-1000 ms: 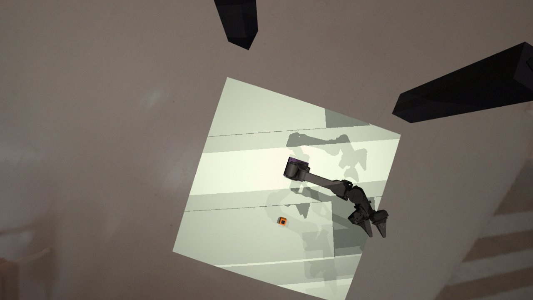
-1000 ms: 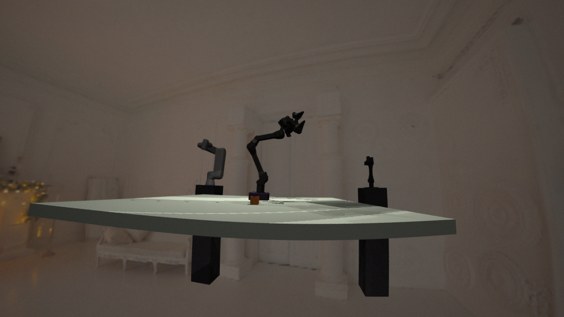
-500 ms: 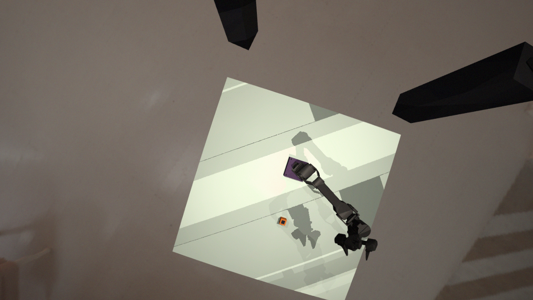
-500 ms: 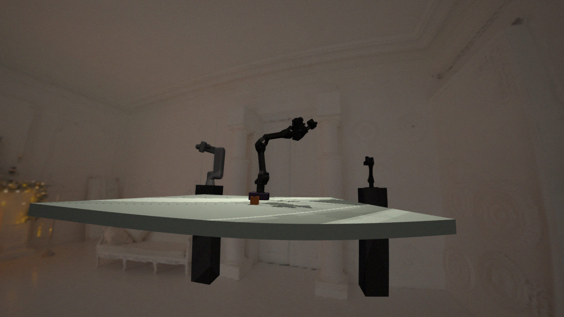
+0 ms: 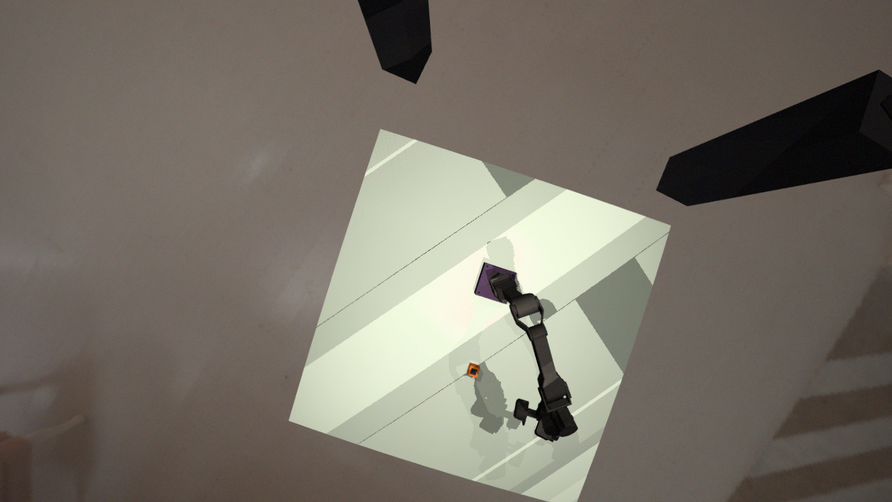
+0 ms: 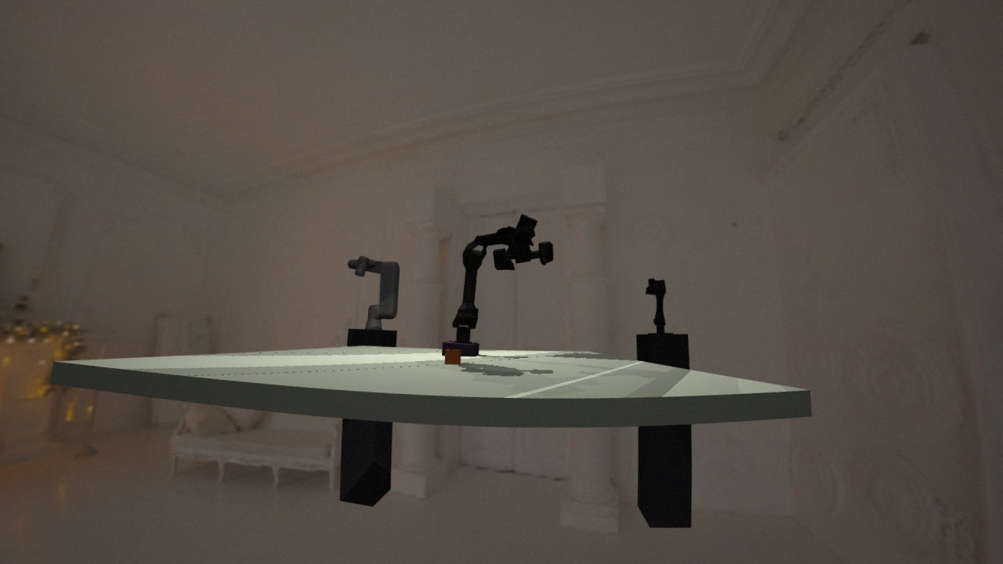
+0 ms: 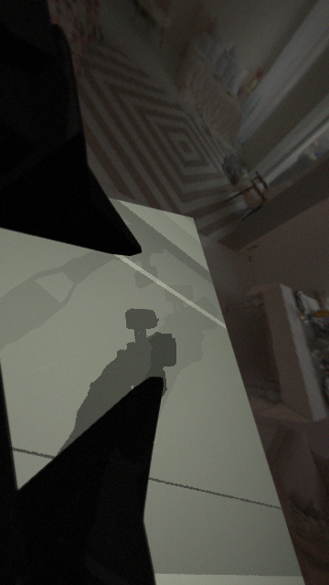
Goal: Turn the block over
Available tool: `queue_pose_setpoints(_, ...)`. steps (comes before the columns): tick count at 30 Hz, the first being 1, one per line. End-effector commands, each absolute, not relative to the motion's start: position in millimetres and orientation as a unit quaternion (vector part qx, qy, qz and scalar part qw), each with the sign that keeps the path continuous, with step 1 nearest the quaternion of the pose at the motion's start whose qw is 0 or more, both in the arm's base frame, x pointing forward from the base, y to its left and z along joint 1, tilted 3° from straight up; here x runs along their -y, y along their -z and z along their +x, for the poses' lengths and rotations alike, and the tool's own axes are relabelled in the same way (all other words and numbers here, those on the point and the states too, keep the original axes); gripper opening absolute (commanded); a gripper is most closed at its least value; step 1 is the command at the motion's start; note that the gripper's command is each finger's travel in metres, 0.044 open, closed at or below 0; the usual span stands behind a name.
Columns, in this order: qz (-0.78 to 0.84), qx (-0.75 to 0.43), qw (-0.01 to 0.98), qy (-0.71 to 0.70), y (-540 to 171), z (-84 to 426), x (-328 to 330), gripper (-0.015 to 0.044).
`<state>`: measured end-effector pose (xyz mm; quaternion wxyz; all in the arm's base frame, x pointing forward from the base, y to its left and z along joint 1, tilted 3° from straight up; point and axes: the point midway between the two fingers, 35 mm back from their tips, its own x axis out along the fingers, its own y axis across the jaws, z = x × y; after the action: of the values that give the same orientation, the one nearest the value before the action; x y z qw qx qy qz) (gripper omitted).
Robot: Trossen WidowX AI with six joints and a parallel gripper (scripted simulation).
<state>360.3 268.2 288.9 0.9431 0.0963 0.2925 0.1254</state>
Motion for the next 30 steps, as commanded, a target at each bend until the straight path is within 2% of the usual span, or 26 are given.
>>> queue_pose_setpoints(1,0.023,-0.389,0.917,-0.089,-234,385,-223,0.0440)
queue_pose_setpoints(7,-0.035,-0.538,0.840,-0.059,-165,394,-149,0.0440)
queue_pose_setpoints(13,-0.029,-0.672,0.738,-0.058,-116,376,-80,0.0440)
queue_pose_setpoints(17,-0.025,-0.685,0.726,-0.059,-112,376,-62,0.0440)
queue_pose_setpoints(30,-0.025,-0.685,0.726,-0.059,-77,377,-65,0.0440)
